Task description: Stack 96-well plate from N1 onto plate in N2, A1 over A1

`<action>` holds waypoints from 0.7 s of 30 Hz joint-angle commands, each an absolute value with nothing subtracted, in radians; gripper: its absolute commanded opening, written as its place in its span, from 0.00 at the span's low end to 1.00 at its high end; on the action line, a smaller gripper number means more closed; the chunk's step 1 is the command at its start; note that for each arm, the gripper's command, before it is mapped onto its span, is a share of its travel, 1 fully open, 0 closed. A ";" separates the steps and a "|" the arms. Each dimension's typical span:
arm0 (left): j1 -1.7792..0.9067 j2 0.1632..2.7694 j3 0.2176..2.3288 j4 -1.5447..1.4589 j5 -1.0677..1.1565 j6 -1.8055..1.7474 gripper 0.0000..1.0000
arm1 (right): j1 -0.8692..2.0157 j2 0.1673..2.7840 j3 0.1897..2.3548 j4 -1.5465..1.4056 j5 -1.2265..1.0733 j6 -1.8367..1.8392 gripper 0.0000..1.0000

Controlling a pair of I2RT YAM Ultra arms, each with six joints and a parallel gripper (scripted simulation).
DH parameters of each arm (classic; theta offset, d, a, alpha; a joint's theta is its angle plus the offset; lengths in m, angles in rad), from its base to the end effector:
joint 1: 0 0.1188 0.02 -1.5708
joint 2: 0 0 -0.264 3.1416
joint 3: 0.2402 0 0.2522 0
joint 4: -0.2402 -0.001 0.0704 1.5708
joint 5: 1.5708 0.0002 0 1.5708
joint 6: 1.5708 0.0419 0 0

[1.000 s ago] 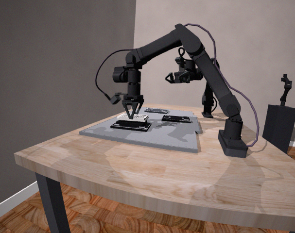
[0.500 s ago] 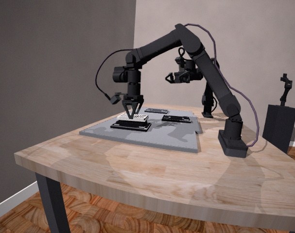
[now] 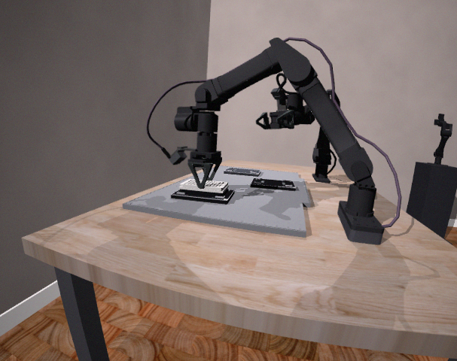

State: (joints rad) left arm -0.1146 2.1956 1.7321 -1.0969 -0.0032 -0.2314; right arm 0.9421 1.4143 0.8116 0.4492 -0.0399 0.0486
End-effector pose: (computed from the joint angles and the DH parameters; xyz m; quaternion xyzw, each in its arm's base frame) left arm 0.4187 -0.0471 0.1648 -0.0584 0.9983 0.0007 0.0054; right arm 0.1893 0.2649 0.2728 -0.3397 0.6790 0.3226 0.5653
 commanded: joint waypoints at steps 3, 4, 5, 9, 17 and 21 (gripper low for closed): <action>-0.104 2.218 1.694 -1.052 -0.004 -0.229 0.78 | 0.951 1.409 0.820 0.484 -0.031 0.049 1.00; -0.104 2.218 1.693 -1.066 -0.004 -0.229 0.78 | 0.951 1.409 0.820 0.484 -0.031 0.049 1.00; -0.104 2.219 1.693 -1.067 -0.004 -0.229 0.78 | 0.951 1.409 0.820 0.484 -0.031 0.049 1.00; -0.113 2.210 1.756 -1.118 -0.004 -0.242 0.78 | 0.951 1.409 0.820 0.484 -0.031 0.049 1.00; -0.115 2.209 1.775 -1.138 -0.004 -0.243 0.78 | 0.951 1.409 0.820 0.484 -0.031 0.049 1.00; -0.115 2.209 1.776 -1.138 -0.004 -0.243 1.00 | 0.951 1.409 0.820 0.484 -0.031 0.049 1.00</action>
